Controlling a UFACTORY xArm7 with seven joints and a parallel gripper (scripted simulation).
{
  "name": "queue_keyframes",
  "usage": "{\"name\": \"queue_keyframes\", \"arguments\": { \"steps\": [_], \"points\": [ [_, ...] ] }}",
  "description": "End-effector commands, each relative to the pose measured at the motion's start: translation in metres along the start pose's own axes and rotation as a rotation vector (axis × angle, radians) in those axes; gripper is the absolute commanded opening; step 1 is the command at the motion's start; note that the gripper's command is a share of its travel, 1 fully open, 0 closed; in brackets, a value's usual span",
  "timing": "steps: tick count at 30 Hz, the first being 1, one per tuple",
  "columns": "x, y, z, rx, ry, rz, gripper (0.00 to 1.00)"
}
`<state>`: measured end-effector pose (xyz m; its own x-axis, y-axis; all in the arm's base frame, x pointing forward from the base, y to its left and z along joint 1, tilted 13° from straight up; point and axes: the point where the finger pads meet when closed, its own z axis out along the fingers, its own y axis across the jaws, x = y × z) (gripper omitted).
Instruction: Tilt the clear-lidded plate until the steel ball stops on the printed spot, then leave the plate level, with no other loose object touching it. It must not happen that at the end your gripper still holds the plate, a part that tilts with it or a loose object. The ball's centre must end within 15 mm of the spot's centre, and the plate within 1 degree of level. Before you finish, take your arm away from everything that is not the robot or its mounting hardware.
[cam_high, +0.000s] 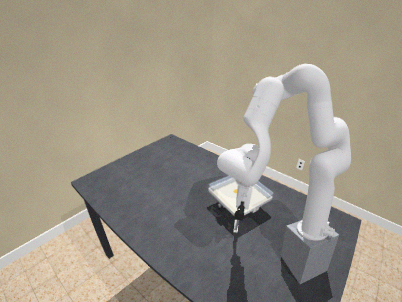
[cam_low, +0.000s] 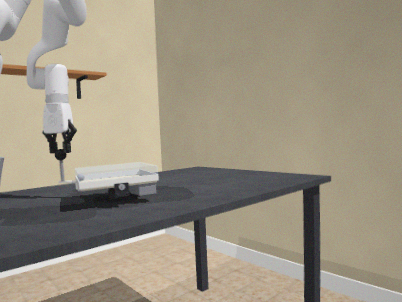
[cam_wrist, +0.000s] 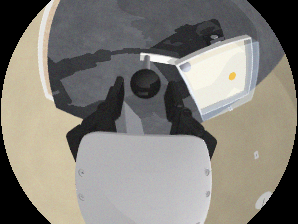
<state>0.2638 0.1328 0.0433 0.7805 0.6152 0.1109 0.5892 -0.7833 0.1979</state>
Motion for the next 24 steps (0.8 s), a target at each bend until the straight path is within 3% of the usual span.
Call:
{"name": "queue_keyframes", "arguments": {
  "steps": [1, 24],
  "points": [
    [0.001, 0.000, 0.002, 0.000, 0.002, -0.001, 0.61],
    [0.001, 0.000, 0.022, 0.000, 0.002, -0.001, 0.61]
  ]
}}
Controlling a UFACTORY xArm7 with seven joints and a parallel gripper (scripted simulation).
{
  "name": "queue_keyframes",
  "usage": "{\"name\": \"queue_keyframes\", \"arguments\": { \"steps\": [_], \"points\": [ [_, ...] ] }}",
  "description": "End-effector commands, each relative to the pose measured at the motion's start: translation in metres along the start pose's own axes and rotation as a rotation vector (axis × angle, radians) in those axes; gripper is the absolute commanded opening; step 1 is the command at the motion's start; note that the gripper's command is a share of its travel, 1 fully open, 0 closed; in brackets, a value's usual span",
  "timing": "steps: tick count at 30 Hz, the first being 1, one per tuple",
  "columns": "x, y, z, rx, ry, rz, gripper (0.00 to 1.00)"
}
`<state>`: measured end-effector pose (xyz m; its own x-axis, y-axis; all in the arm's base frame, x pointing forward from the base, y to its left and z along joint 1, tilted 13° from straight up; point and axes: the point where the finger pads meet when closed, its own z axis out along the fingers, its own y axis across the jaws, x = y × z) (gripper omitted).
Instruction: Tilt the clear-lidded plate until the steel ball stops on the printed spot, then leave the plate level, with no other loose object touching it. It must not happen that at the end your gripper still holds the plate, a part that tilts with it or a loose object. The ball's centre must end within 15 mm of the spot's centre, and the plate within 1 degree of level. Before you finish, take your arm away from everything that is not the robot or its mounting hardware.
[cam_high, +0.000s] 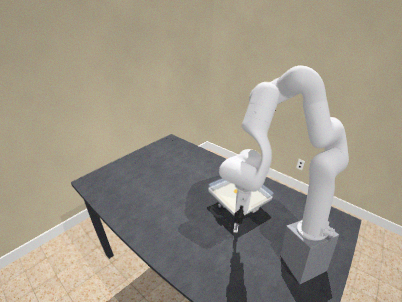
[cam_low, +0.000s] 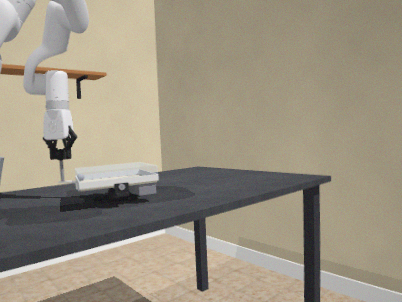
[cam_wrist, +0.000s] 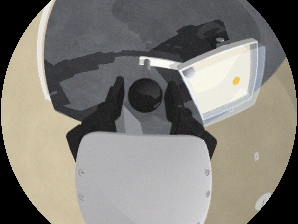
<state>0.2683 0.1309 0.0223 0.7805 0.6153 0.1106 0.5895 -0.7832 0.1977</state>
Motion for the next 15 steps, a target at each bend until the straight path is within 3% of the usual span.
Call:
{"name": "queue_keyframes", "arguments": {
  "steps": [1, 15],
  "points": [
    [0.0010, -0.0001, 0.0000, -0.001, 0.002, 0.000, 0.61],
    [0.0010, -0.0001, 0.0036, -0.001, 0.002, -0.001, 0.61]
  ]
}}
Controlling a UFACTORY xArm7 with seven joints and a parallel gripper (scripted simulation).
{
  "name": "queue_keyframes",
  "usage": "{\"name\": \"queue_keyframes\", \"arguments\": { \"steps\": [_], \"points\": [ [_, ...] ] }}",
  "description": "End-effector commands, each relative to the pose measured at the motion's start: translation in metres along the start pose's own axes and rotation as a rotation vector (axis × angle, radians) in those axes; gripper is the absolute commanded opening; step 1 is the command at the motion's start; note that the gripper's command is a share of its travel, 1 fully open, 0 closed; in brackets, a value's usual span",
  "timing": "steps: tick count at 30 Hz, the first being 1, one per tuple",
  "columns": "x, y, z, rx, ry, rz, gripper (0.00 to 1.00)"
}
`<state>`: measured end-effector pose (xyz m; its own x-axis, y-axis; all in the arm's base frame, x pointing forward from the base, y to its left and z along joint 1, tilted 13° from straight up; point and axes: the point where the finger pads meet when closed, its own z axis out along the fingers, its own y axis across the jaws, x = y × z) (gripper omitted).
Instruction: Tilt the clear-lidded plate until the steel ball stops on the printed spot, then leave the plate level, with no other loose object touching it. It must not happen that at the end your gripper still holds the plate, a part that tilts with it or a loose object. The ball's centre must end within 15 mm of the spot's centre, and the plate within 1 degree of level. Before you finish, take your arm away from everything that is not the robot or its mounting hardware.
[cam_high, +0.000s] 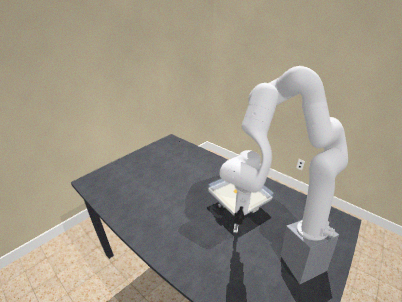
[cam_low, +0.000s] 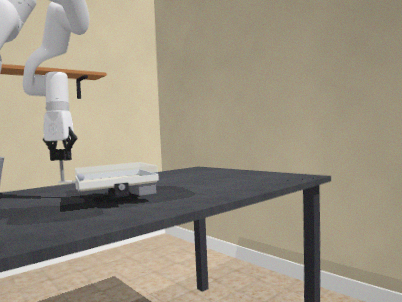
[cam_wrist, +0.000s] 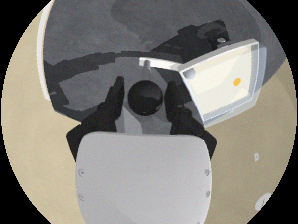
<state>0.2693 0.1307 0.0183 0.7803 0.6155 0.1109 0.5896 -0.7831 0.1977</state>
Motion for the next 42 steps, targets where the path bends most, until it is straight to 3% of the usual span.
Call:
{"name": "queue_keyframes", "arguments": {
  "steps": [1, 12, 13, 42],
  "points": [
    [0.0008, -0.0001, -0.0005, -0.001, 0.002, 0.000, 0.61],
    [0.0008, -0.0001, -0.0005, -0.001, 0.002, 0.000, 0.61],
    [0.0008, -0.0001, -0.0005, -0.001, 0.002, 0.000, 0.00],
    [0.0008, -0.0001, -0.0005, -0.001, 0.002, 0.000, 0.00]
  ]
}}
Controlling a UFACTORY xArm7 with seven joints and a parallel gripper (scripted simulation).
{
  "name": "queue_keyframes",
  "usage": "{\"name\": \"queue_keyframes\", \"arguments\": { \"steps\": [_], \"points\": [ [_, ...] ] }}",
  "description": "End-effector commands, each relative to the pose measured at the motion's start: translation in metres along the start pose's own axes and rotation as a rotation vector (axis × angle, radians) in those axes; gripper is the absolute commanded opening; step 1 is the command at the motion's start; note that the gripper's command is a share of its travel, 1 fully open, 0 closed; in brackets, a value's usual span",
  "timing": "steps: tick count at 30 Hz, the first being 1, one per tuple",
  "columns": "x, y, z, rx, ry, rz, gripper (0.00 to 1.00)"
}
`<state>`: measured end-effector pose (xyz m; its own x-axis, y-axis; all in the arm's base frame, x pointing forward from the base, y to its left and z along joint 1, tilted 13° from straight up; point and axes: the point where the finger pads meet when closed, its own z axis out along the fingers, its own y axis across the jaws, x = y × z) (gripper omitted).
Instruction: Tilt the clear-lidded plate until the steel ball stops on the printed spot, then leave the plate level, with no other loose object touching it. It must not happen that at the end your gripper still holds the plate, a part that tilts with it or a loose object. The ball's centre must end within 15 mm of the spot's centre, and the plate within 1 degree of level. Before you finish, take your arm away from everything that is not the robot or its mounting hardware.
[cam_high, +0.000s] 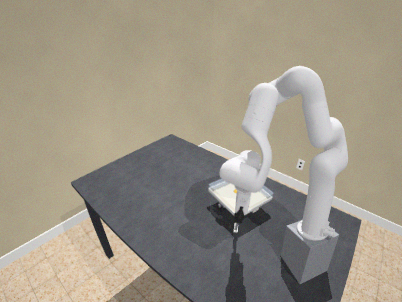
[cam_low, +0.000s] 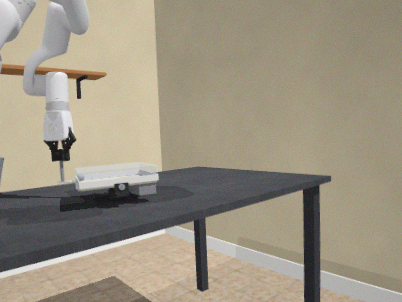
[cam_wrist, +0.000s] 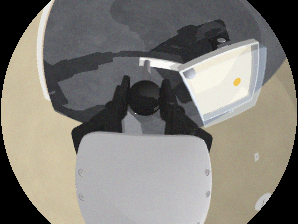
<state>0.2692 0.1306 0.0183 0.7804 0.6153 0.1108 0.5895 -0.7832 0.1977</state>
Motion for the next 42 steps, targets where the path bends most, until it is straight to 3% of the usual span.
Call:
{"name": "queue_keyframes", "arguments": {
  "steps": [1, 42],
  "points": [
    [0.0009, 0.0000, -0.0005, -0.001, 0.002, -0.001, 0.00],
    [0.0028, 0.0012, -0.0036, -0.001, 0.002, -0.001, 0.00]
  ]
}}
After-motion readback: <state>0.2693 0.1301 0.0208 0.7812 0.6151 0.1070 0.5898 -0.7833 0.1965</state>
